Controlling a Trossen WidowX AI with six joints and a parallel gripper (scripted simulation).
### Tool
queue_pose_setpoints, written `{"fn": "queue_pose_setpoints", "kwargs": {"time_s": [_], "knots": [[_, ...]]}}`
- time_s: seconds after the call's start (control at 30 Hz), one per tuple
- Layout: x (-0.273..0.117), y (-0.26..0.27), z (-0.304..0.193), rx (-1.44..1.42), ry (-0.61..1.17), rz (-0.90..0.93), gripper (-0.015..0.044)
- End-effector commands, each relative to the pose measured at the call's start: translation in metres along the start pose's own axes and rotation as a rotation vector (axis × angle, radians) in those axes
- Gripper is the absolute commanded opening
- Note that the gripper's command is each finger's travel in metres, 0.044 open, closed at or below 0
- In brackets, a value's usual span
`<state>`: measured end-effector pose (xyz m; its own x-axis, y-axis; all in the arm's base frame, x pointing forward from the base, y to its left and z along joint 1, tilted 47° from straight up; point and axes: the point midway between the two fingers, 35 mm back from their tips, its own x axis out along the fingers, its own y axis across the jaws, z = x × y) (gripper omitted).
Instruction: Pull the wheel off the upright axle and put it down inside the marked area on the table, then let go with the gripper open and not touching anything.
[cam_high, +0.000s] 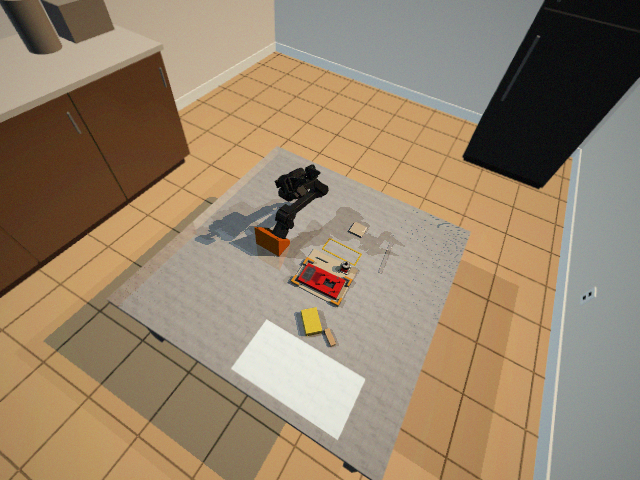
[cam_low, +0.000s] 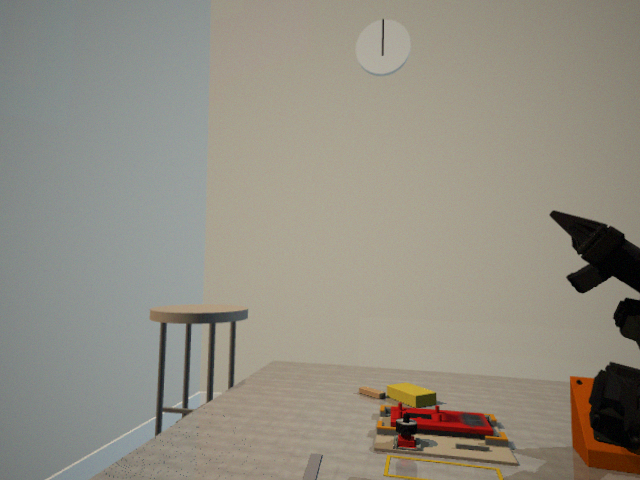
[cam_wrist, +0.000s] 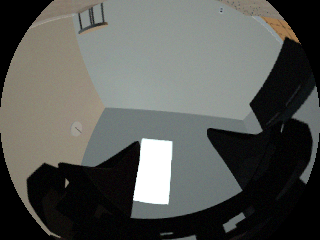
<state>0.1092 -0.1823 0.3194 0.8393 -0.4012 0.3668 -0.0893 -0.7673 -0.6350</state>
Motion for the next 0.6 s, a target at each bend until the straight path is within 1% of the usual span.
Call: {"fn": "queue_pose_setpoints", "kwargs": {"time_s": [0.0, 0.1, 0.3, 0.57], "knots": [[0.0, 0.0, 0.0, 0.008, 0.0, 0.0, 0.0374], [0.008, 0.007, -0.004, 0.128, -0.008, 0.007, 0.03], [0.045, 0.039, -0.007, 0.661, -0.056, 0.07, 0.03], [0.099, 0.072, 0.03, 1.328, -0.171, 0.253, 0.03]]}}
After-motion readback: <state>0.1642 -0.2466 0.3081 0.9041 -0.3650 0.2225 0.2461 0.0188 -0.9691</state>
